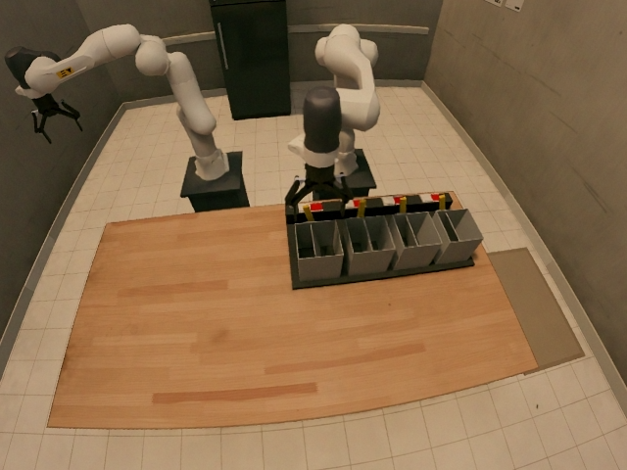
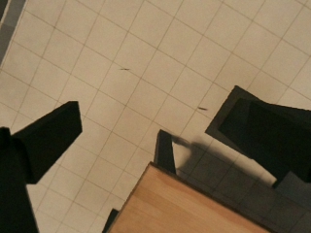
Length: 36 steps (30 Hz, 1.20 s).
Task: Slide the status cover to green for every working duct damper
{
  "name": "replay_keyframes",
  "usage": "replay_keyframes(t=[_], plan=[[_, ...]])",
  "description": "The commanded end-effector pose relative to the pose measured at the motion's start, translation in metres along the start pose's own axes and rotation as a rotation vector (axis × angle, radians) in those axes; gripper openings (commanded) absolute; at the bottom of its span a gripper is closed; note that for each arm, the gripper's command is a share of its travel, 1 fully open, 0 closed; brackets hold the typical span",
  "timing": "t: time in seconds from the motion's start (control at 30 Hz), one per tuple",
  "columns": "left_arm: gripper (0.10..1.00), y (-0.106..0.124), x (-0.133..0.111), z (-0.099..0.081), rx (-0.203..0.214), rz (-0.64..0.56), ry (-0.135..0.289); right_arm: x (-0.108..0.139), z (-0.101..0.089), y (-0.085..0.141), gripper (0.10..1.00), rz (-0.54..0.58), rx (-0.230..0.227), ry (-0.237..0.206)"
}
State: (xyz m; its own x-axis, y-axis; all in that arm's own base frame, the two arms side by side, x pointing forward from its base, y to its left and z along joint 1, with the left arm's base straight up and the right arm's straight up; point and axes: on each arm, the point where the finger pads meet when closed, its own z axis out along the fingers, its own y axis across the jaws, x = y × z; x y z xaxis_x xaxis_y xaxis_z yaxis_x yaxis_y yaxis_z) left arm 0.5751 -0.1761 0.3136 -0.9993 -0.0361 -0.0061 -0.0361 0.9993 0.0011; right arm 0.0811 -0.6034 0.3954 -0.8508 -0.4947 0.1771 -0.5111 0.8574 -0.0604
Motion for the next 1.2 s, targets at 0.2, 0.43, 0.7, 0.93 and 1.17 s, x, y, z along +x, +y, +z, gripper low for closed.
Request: replay_keyframes(t=[0.2,0.43,0.7,0.93,1.17], plan=[[1.000,0.001,0.001,0.001,0.001,-0.006,0.006,0.012,-0.003,0.024,1.000,-0.121,-0.028,-0.058],[1.000,0.001,0.001,0.001,0.001,-0.006,0.006,0.020,-0.005,0.036,1.000,-0.152,-0.035,-0.085],[1.000,0.001,0.001,0.001,0.001,-0.006,0.006,0.029,-0.009,0.054,1.000,-0.199,-0.040,-0.126],[1.000,0.001,0.001,0.001,0.001,-0.006,0.006,0.036,-0.012,0.067,1.000,-0.236,-0.039,-0.158],[1.000,0.001,0.001,0.001,0.001,-0.006,0.006,0.039,-0.014,0.075,1.000,-0.257,-0.038,-0.177]])
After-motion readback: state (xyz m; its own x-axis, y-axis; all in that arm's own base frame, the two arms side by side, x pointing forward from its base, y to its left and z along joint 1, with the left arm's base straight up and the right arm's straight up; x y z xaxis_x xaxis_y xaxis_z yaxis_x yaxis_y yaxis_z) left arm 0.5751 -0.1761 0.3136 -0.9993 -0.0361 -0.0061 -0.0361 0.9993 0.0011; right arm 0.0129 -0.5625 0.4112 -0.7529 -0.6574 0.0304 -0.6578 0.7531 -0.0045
